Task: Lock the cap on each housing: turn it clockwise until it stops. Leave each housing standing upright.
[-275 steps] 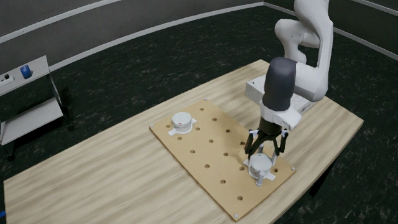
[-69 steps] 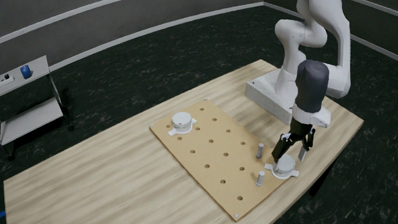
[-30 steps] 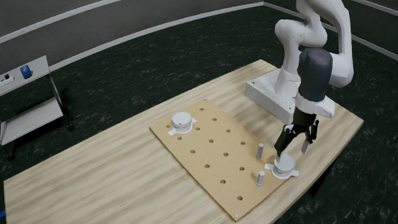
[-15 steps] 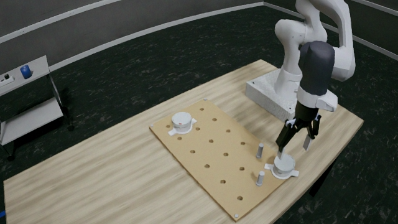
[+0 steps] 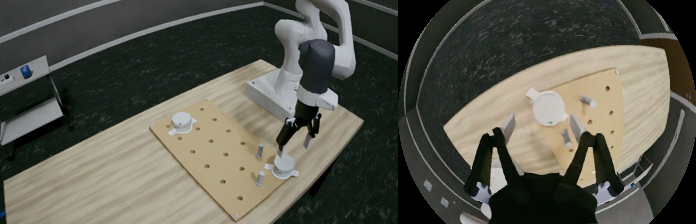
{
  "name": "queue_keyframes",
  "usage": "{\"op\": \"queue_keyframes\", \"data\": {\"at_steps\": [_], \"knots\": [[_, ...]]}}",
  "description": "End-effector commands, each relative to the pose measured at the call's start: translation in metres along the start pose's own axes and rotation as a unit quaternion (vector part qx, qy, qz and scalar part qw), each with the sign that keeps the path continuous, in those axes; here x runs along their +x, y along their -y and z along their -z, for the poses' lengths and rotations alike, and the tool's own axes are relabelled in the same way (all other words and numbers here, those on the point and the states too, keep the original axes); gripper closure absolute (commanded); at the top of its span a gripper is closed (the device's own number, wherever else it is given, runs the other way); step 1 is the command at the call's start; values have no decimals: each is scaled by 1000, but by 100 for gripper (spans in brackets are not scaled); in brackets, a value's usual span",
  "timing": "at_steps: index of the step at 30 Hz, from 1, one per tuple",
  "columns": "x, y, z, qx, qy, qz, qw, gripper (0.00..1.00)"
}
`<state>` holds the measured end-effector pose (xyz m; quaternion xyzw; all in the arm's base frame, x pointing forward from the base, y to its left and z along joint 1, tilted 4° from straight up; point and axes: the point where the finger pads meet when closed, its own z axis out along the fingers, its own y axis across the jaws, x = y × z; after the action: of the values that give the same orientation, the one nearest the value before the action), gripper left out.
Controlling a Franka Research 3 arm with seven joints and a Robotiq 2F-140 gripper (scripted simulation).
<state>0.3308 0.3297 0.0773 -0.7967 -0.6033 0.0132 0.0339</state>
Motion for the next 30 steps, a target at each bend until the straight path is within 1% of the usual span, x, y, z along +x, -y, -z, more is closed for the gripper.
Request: {"op": "queue_keyframes", "data": {"at_steps": [1,2,3,4,6,9,10,12,13,15,18,21,25,27,29,30], "knots": [[-5,-15,2,2,-1,-44,999,22],[-11,-33,3,4,-2,-92,996,22],[-21,-57,4,6,-4,-154,988,22],[-32,-80,4,6,-5,-173,985,22],[-53,-108,5,6,-8,-223,975,22],[-99,-152,6,4,-12,-306,952,22],[-116,-165,6,4,-13,-334,943,22],[-116,-165,6,4,-13,-334,943,22],[-159,-199,6,3,-14,-404,915,22],[-188,-215,6,2,-15,-447,895,22],[-240,-249,6,0,-16,-520,854,22],[-293,-285,5,-5,-16,-590,807,22],[-363,-335,2,-15,-17,-677,736,22],[-363,-335,2,-20,-16,-716,697,22],[-363,-335,2,-20,-16,-716,697,22],[-363,-335,2,-22,-16,-756,655,22]]}}
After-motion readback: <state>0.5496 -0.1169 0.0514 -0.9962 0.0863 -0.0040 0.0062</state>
